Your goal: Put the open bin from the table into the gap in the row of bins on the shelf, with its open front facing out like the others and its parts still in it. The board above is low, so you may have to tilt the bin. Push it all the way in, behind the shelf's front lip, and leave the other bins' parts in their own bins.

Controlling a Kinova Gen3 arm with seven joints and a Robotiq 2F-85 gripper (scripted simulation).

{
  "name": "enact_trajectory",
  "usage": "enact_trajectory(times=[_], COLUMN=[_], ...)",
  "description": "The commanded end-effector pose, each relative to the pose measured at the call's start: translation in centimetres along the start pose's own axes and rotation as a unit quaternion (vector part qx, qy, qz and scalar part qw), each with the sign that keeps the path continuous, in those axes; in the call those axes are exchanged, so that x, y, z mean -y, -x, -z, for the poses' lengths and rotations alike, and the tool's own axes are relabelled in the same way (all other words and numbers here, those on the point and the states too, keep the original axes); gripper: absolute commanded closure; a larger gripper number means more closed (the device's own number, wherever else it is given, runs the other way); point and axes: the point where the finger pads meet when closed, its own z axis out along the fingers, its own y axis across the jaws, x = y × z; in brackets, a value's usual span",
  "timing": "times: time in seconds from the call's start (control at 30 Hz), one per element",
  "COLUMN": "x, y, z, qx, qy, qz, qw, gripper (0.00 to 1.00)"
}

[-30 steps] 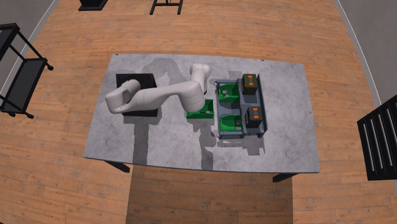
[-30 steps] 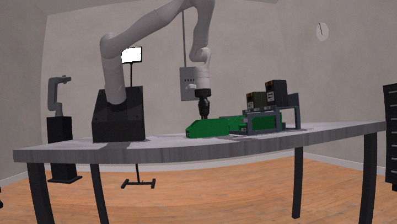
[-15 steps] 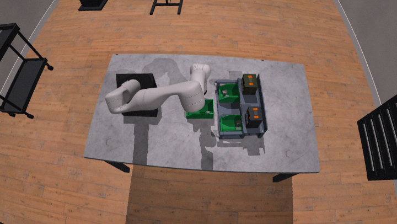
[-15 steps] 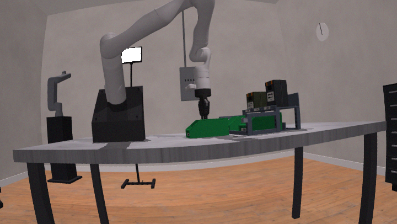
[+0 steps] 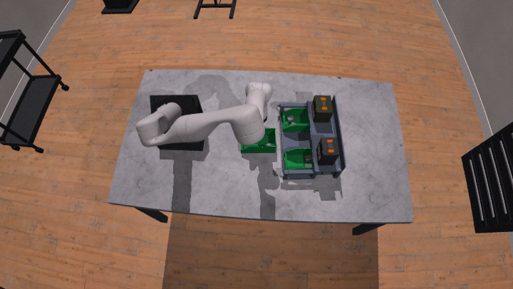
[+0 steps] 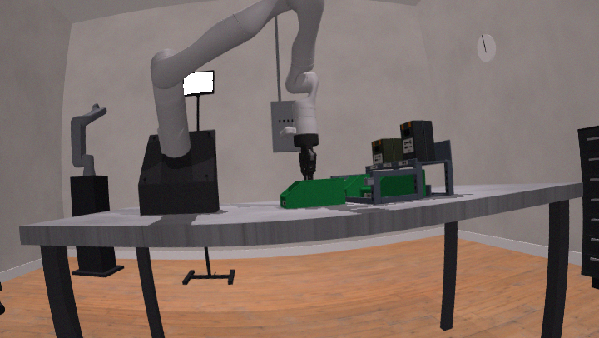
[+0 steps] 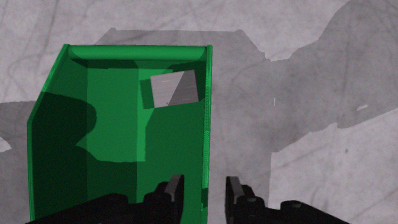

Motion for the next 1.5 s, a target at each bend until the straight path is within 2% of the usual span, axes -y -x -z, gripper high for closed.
enact_trajectory(times=[0.0, 0.17, 0.33, 0.73, 0.9, 1.3, 1.47], x=[0.0, 0.0, 0.0, 0.0, 0.0, 0.0, 0.0], y=[0.1, 0.1, 0.0, 0.0, 0.0, 0.0, 0.0], z=[0.1, 0.1, 4.1, 4.1, 9.6, 9.6, 10.9], qx=[0.001, 0.001, 0.001, 0.001, 0.001, 0.001, 0.001], qy=[0.000, 0.000, 0.001, 0.001, 0.001, 0.001, 0.001], qz=[0.000, 0.000, 0.000, 0.000, 0.000, 0.000, 0.000], qw=[1.000, 1.000, 1.000, 1.000, 1.000, 1.000, 1.000], gripper=[0.65, 0.65, 0.65, 0.65, 0.65, 0.65, 0.65])
